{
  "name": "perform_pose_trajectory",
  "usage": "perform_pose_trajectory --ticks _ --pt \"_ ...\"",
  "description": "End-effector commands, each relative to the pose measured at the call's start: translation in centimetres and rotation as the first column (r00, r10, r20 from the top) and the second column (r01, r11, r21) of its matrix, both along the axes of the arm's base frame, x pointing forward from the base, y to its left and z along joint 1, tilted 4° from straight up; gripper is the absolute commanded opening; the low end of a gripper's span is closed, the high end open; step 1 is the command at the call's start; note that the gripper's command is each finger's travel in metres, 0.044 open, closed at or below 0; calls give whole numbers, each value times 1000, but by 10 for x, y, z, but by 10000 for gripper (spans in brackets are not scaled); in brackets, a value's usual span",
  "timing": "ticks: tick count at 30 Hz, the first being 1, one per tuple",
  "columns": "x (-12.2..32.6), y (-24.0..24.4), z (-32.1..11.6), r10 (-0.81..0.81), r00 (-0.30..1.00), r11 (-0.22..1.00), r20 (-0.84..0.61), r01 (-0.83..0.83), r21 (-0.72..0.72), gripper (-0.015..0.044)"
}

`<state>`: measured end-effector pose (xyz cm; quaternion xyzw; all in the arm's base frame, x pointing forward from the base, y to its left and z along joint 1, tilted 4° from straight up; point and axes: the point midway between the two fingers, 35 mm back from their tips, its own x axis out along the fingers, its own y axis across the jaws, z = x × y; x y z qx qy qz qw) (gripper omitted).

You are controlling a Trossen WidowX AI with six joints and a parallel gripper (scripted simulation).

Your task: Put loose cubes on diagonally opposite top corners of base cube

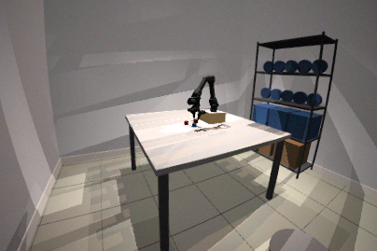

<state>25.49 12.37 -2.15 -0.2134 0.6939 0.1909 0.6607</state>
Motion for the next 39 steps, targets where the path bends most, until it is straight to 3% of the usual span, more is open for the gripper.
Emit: perform_pose_trajectory --ticks 1,14,15,17,20,25,30,36,39 --pt "3 2 8 -1 1000 1000 10 1 5 205" --pt "4 2 17 -1 1000 1000 10 1 5 205" --pt "2 0 14 -11 1000 1000 5 11 2 231" --pt "9 -5 17 -102 995 995 17 102 0 265" --pt "23 -16 24 -306 951 952 38 307 -1 265" --pt "43 -35 35 -608 791 793 61 609 6 265" --pt "60 -54 46 -836 544 546 72 837 15 265" --pt "76 -76 58 -978 193 195 74 981 18 265" --pt "77 -79 60 -986 152 154 75 988 18 265"
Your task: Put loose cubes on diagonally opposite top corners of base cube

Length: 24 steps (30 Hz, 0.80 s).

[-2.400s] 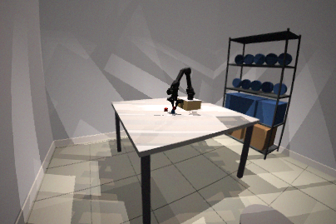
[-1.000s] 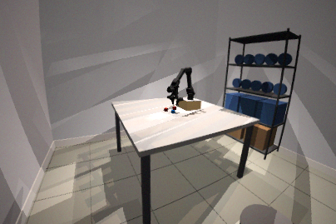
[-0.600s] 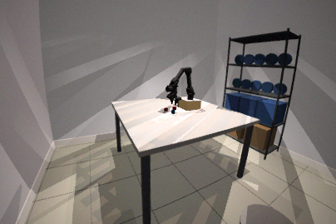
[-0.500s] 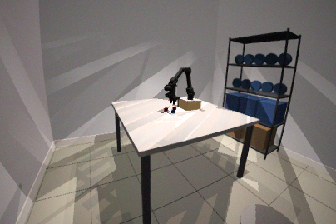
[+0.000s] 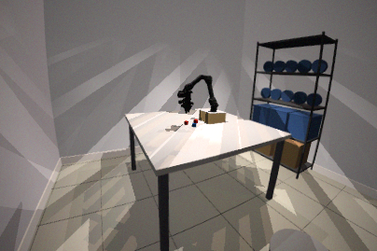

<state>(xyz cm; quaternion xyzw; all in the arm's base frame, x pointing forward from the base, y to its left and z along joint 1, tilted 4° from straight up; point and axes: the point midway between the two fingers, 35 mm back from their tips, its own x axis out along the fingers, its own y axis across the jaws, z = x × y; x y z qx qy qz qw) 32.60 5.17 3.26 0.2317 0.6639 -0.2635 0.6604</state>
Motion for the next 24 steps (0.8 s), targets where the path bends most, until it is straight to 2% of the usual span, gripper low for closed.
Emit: perform_pose_trajectory --ticks 1,9,15,24 --pt "6 -7 6 -122 993 993 6 122 -4 265" --pt "6 -7 4 -122 993 993 6 122 -4 265" --pt "5 -9 -55 -122 993 993 6 122 -4 265" --pt "4 -10 -71 -122 993 993 6 122 -4 265"
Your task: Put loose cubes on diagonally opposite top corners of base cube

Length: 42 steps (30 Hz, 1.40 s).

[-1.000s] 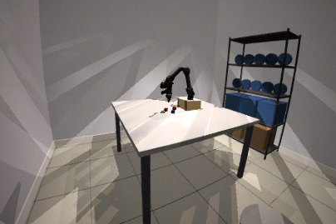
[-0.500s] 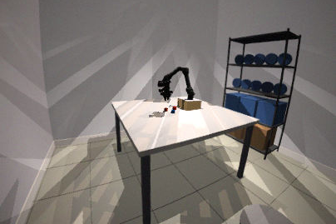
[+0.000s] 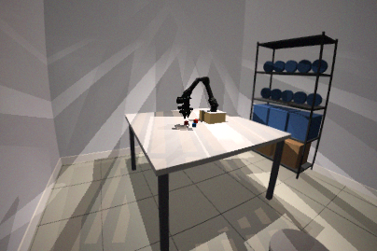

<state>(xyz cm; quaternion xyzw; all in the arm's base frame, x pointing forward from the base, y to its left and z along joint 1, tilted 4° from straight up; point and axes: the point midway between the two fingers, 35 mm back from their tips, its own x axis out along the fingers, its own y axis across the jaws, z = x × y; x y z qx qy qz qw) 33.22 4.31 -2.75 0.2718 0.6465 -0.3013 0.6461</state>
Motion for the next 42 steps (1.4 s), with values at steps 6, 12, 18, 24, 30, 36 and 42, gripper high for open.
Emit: perform_pose_trajectory --ticks 6,12,18,24,30,36,42 --pt "-2 -2 -14 -3 1000 1000 -2 3 -5 265" --pt "-2 -2 -24 -3 1000 1000 -2 3 -5 265" --pt "-2 -2 -34 -3 1000 1000 -2 3 -5 265" --pt "-3 -3 -43 -3 1000 1000 -3 3 -5 265" --pt "-3 -3 -44 -3 1000 1000 -3 3 -5 160" --pt "-3 -3 -44 -3 1000 1000 -3 3 -5 105" --pt "0 -2 -28 -3 1000 1000 -2 3 -5 105"
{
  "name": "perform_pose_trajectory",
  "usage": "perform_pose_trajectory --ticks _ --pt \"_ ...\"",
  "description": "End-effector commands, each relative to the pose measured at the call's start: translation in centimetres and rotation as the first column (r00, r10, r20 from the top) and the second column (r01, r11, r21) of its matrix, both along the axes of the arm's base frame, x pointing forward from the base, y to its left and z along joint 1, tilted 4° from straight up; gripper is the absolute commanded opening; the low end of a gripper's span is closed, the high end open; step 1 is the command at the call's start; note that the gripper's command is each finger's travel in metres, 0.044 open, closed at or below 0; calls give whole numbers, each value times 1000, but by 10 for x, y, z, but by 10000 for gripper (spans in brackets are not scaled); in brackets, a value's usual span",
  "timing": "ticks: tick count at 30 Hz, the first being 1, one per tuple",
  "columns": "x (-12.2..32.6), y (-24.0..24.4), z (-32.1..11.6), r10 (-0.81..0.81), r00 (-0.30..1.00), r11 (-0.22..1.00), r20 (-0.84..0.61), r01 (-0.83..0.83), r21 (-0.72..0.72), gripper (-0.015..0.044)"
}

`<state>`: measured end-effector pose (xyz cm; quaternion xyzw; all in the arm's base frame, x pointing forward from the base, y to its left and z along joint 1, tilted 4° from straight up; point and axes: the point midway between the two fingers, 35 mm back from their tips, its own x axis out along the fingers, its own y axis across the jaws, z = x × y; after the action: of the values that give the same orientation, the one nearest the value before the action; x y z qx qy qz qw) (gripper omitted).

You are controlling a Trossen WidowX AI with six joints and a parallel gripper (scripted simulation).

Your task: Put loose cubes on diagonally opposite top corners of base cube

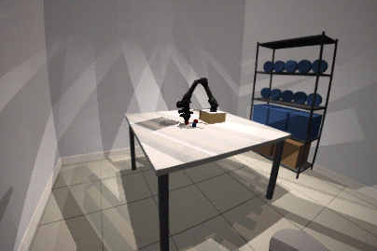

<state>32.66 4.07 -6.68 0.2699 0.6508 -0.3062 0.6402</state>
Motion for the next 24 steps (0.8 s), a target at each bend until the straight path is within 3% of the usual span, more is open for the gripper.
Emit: perform_pose_trajectory --ticks 1,24 --pt "6 1 14 1 1000 1000 15 -1 -2 105" --pt "8 5 87 1 1000 1000 15 -1 -1 105"
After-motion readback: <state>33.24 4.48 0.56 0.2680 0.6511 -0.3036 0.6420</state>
